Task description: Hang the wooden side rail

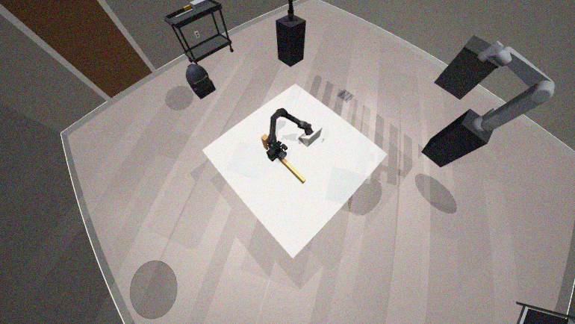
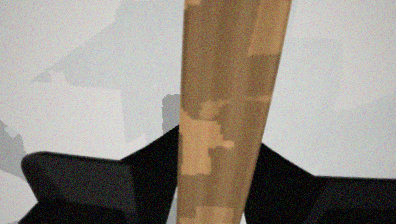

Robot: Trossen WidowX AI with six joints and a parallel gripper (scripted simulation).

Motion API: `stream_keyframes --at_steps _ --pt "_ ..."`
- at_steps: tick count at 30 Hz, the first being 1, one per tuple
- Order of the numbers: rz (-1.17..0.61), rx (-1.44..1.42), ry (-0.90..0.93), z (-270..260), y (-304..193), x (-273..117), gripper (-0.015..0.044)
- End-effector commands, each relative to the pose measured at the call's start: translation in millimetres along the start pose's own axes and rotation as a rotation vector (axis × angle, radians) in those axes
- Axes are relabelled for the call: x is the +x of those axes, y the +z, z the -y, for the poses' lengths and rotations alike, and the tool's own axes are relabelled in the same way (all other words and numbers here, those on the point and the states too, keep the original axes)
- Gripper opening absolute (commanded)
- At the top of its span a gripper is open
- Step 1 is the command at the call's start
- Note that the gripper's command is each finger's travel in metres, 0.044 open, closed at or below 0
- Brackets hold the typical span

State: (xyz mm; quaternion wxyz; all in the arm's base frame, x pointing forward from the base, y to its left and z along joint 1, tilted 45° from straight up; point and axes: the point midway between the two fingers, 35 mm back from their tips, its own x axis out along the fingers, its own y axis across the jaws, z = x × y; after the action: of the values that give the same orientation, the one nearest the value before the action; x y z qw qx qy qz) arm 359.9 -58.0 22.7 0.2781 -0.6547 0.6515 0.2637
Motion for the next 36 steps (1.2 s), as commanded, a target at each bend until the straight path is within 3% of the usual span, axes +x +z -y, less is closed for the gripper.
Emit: stream_keyframes --at_steps 1,36 --pt "0.001 -0.005 -0.008 1.1 0.3 -2.6 0.0" --pt "0.001 -0.005 -0.008 0.7 -3.5 -2.5 0.0"
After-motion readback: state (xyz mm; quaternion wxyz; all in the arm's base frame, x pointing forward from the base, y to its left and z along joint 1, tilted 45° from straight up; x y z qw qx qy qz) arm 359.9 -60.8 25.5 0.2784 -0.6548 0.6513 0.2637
